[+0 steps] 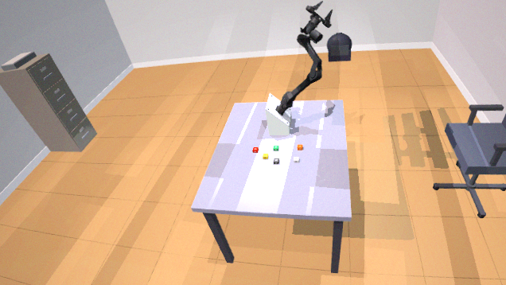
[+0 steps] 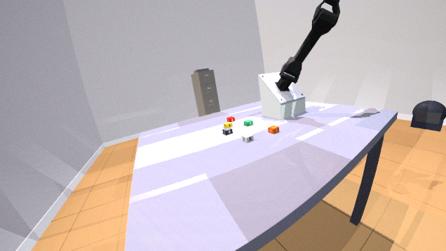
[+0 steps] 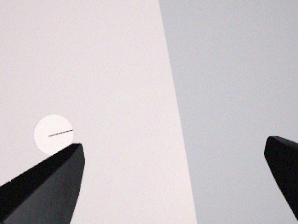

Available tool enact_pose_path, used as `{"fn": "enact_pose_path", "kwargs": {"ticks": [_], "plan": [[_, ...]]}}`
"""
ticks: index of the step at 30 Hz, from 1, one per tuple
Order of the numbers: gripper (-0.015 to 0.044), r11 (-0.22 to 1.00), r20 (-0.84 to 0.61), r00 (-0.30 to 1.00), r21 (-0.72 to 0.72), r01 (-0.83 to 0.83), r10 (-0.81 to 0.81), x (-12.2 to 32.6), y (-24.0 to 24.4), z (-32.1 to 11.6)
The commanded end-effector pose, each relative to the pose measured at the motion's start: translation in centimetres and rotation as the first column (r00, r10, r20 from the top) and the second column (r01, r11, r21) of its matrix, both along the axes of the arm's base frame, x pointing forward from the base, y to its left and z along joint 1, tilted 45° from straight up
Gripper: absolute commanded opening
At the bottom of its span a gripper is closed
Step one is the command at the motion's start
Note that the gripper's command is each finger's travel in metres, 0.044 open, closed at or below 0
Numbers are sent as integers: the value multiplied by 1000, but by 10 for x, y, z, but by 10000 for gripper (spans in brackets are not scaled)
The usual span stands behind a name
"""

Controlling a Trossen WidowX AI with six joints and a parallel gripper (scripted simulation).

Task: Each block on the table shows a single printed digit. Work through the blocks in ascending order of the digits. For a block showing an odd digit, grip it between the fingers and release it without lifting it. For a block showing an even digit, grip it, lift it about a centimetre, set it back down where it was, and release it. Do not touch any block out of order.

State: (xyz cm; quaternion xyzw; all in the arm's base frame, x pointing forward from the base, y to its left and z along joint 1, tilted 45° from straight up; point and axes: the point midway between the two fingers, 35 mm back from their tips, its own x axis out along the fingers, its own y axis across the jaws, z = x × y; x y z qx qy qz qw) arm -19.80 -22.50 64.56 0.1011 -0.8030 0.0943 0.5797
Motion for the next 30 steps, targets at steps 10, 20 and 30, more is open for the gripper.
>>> {"fn": "enact_pose_path", "kwargs": {"ticks": [10,20,30], "plan": [[400,824,-28,992,555,117,-122,21,-162,-79],[400,412,-321,947,863,291,4,112,-286,-197],[400,116,-593,709,792,600,382,230,-339,-334]]}}
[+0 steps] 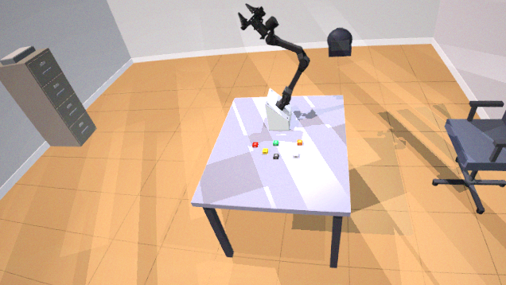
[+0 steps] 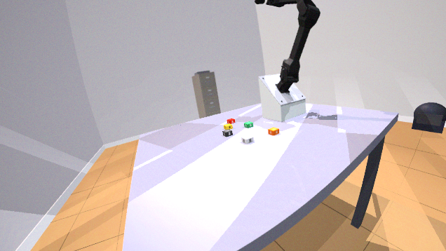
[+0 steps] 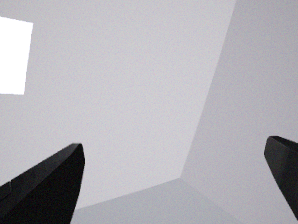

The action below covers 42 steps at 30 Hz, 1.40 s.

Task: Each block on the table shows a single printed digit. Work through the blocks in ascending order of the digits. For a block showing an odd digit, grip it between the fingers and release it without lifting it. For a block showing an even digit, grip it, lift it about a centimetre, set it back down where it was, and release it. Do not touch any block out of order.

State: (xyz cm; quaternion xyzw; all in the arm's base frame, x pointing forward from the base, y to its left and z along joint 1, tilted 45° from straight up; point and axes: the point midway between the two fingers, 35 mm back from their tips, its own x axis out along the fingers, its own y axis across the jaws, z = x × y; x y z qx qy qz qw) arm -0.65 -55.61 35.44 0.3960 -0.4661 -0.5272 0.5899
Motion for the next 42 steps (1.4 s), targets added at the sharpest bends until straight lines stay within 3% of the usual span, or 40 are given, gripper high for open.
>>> {"fn": "enact_pose_path", "kwargs": {"ticks": [1,6,11,18,23,28,34,40,42], "plan": [[400,980,-168,977,172,-99,128,51,-9,-58],[400,902,-342,874,377,-210,346,114,-3,-130],[400,772,-446,677,560,-299,586,174,23,-200],[400,514,-448,253,773,-372,857,245,90,-292],[400,284,-348,-117,884,-373,930,283,159,-350],[400,26,-187,-489,948,-318,852,304,241,-398],[400,-297,22,-840,940,-167,542,304,353,-438],[400,-570,141,-985,819,58,103,277,459,-451],[400,-587,145,-987,806,76,70,274,466,-451]]}}
